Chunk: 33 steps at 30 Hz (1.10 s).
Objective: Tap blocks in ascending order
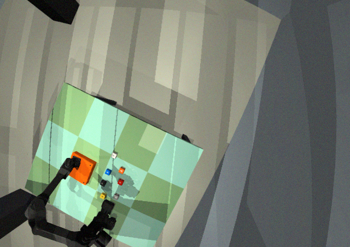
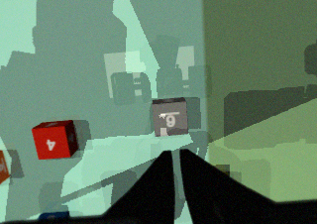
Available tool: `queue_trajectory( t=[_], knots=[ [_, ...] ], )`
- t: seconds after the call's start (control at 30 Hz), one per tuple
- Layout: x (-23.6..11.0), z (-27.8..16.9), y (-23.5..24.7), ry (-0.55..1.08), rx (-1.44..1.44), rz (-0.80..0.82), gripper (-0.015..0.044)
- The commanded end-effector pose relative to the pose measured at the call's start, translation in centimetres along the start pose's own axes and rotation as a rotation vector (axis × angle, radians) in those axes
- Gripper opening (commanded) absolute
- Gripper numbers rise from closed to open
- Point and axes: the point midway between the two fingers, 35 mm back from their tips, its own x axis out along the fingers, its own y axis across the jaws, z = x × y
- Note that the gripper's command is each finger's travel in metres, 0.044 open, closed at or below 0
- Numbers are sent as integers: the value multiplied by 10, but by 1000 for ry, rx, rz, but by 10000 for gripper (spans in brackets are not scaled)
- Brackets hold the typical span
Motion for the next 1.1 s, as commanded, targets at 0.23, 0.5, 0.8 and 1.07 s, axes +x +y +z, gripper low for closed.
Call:
queue_trajectory(
  t=[0.23,0.5,0.8,1.07],
  knots=[
    [63,-9,0,36,-3,8,20],
    [74,-9,0,36,-3,8,20],
    [89,-10,0,36,-3,8,20],
    [93,-10,0,36,-3,8,20]
  ],
)
